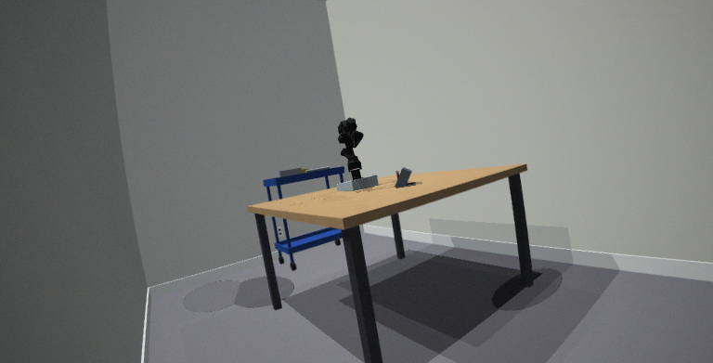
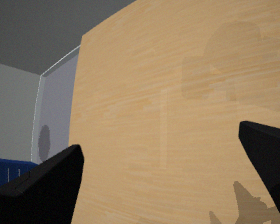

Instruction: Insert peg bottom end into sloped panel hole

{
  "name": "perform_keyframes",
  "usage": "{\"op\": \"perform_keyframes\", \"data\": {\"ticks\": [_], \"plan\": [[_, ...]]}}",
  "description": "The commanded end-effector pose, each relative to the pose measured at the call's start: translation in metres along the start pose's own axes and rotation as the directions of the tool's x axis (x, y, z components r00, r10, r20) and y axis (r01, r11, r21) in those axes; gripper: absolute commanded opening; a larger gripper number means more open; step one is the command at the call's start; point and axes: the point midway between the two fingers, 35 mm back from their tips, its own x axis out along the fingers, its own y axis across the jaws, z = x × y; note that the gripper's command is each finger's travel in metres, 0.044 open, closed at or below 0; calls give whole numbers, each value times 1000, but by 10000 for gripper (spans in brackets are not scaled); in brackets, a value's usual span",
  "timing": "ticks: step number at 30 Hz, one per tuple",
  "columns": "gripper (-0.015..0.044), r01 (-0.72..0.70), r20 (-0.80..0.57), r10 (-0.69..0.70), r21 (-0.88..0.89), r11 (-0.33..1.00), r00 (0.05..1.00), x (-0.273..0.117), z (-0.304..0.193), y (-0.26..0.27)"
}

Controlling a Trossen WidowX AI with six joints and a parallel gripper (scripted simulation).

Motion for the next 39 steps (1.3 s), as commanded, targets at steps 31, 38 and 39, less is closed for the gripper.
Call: {"op": "perform_keyframes", "data": {"ticks": [31,38,39], "plan": [[440,-141,-426,-169,-606,783,889,-13,-172,23],[440,-209,-488,-247,-702,681,837,-25,-208,20],[440,-219,-496,-258,-713,666,829,-27,-212,19]]}}
